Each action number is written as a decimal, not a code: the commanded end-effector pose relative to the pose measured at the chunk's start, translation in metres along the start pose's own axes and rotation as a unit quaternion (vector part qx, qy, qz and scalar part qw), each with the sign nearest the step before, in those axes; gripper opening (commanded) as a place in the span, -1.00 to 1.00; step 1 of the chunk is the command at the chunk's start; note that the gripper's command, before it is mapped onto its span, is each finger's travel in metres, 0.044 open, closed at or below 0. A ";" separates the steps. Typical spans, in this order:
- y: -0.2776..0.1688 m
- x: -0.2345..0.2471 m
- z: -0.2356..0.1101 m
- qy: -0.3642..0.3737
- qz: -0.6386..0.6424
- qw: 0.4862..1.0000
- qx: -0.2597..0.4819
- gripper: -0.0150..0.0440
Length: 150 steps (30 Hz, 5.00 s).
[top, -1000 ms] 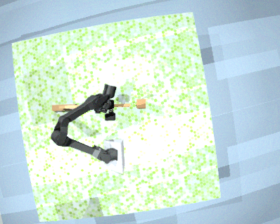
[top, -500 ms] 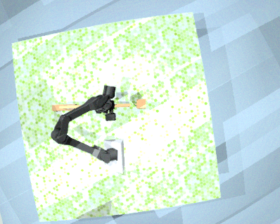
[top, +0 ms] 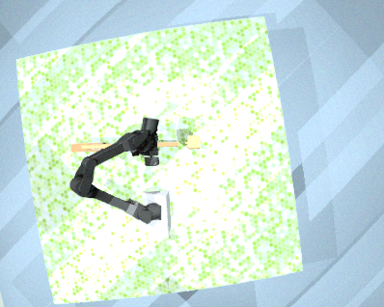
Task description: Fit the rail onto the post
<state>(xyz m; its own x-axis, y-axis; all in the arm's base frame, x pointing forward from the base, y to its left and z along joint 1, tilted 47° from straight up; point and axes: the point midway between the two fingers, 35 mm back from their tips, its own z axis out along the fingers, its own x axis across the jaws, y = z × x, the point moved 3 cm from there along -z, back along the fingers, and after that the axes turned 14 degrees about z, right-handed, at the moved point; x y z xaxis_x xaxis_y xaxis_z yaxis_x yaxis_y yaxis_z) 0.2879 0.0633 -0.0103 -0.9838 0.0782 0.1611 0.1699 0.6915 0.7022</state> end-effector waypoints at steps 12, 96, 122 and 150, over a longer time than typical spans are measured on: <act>0.000 0.000 0.000 0.000 0.002 1.000 -0.002 -0.49; 0.000 -0.005 -0.030 0.000 0.002 1.000 -0.001 -0.49; 0.000 -0.002 -0.029 0.000 0.002 1.000 -0.001 -0.49; -0.006 -0.004 -0.030 0.000 0.002 1.000 -0.001 -0.49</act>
<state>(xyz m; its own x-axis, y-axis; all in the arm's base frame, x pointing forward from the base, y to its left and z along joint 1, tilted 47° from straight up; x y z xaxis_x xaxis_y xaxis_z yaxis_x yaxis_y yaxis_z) 0.2911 0.0397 0.0052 -0.9827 0.0800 0.1671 0.1755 0.6907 0.7016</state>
